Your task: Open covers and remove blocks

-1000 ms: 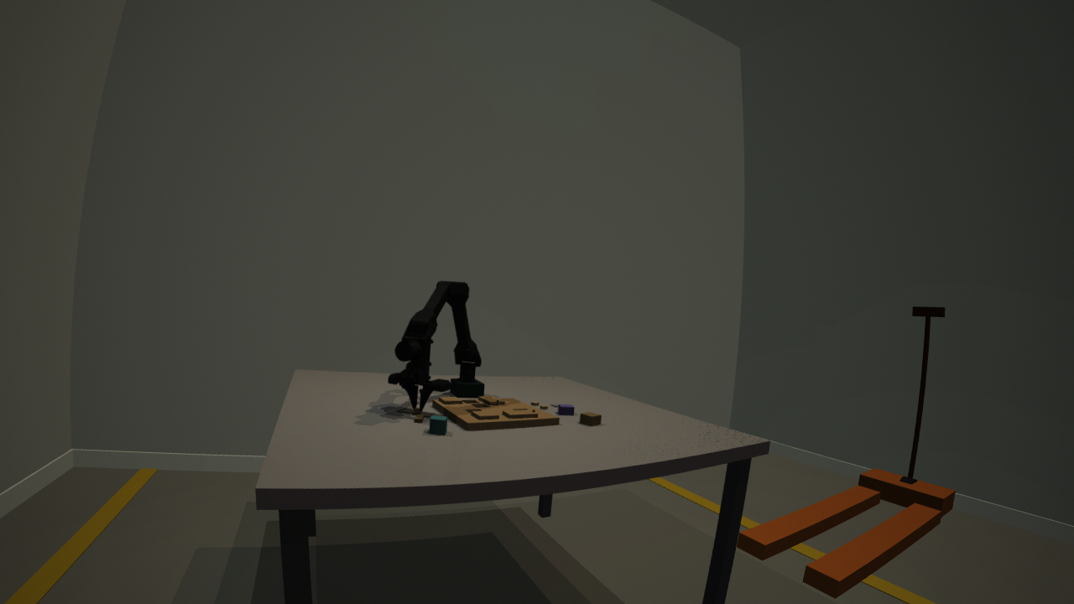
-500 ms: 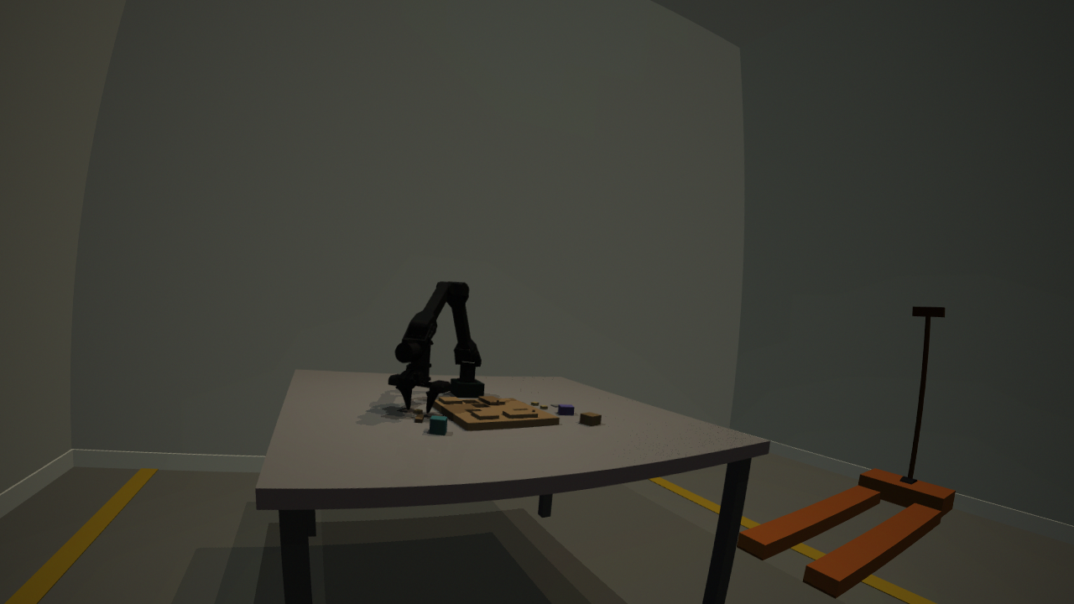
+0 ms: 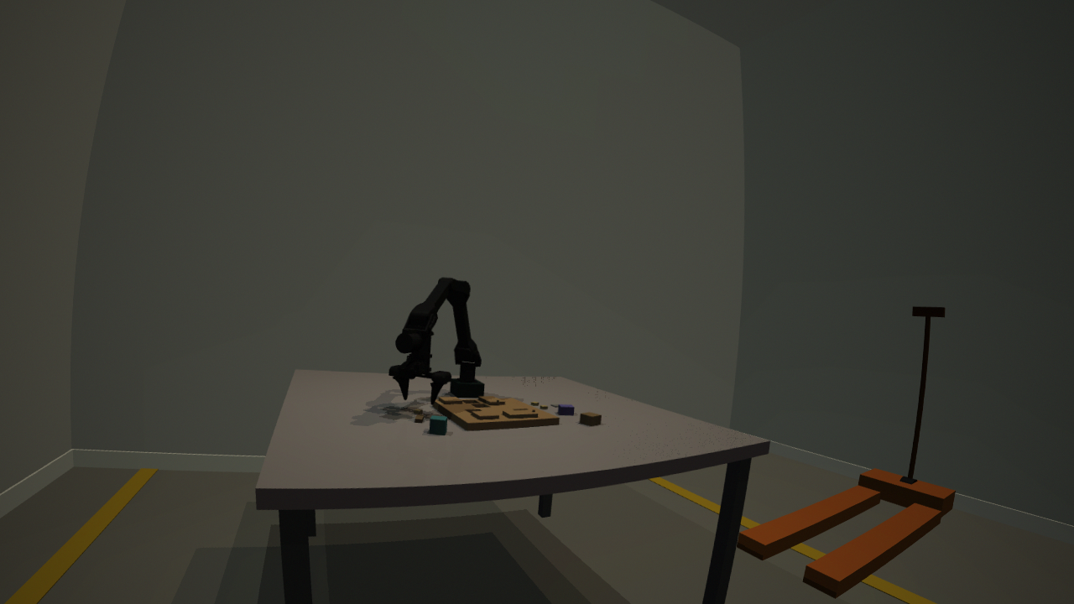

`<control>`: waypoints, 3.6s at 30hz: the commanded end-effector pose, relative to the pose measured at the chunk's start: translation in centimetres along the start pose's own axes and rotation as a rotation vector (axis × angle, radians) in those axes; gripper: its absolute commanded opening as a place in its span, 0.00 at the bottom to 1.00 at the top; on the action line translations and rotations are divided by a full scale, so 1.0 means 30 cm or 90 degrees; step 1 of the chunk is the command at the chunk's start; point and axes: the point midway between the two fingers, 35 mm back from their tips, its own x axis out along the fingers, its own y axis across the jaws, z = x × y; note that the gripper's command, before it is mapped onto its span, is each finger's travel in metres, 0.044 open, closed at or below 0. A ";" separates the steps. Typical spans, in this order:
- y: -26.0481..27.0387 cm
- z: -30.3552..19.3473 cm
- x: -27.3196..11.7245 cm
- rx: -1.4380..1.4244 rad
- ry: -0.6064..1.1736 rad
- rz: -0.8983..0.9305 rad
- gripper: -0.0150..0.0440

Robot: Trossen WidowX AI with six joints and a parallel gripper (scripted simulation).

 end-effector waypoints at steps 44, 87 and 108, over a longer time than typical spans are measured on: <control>0.540 -0.139 -0.162 -0.139 -0.007 0.008 0.25; 0.575 -0.158 0.044 -0.152 -0.007 0.008 0.25; 0.552 -0.168 0.056 -0.147 -0.007 0.008 0.25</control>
